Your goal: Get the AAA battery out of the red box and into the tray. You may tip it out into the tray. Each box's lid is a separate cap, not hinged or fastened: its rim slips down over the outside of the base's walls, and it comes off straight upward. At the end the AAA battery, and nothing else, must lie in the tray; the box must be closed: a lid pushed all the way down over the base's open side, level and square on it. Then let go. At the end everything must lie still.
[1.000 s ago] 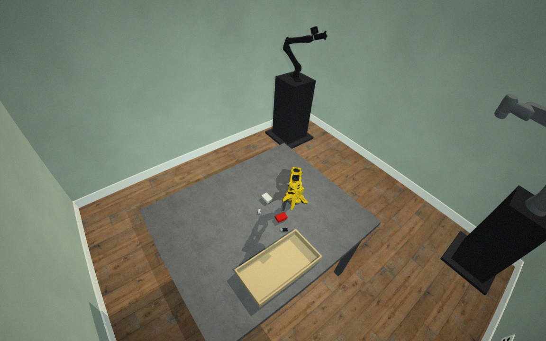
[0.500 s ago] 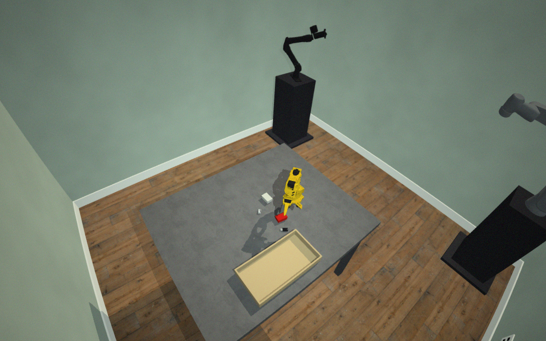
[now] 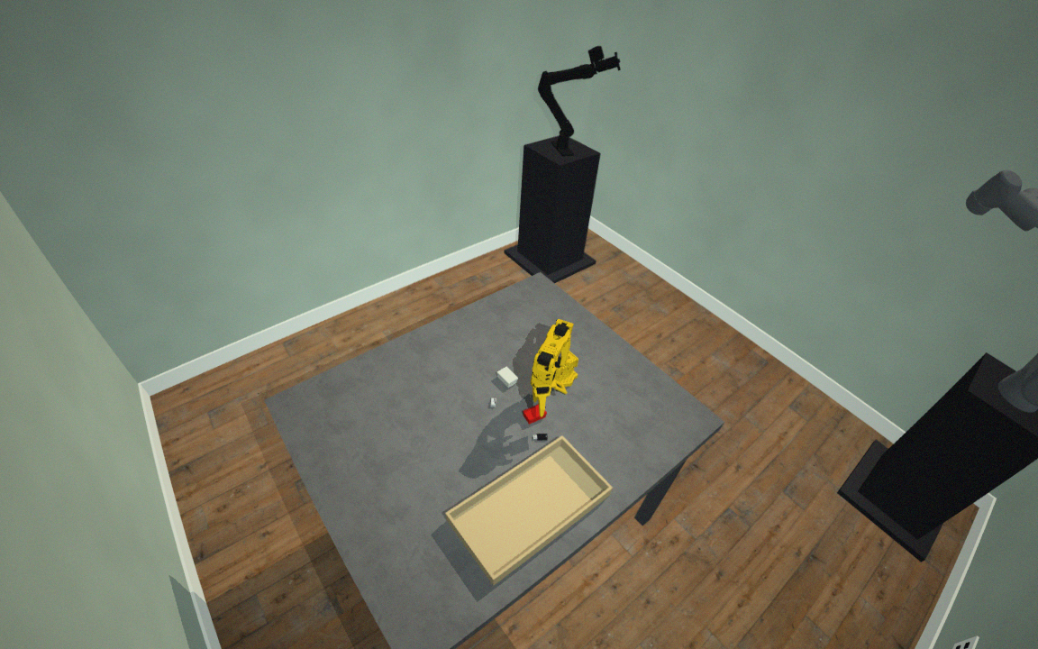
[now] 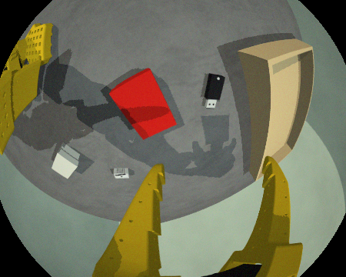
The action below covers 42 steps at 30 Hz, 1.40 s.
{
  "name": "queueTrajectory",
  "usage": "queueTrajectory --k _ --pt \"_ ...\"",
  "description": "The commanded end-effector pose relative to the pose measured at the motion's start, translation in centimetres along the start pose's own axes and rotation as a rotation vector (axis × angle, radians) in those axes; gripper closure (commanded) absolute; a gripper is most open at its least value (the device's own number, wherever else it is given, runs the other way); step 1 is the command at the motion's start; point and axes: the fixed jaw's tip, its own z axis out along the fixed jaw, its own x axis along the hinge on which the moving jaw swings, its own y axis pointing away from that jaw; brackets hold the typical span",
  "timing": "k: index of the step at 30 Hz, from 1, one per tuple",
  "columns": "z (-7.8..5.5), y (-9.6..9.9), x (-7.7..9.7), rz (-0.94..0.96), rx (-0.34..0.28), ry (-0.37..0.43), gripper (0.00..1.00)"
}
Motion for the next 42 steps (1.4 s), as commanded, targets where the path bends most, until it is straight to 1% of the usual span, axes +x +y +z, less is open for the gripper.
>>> queueTrajectory --k 1,5,9,17,42 --pt "0.3 0.8 0.1 -0.09 -0.038 -0.026 0.62" --pt "0.8 1.6 0.1 -0.166 -0.078 -0.061 0.65" --pt "1.1 2.2 0.0 -0.222 -0.105 -0.091 0.68" --pt "1.4 2.7 -0.1 -0.273 -0.127 -0.12 0.7" --pt "1.5 2.9 -0.1 -0.291 -0.135 -0.131 0.71"
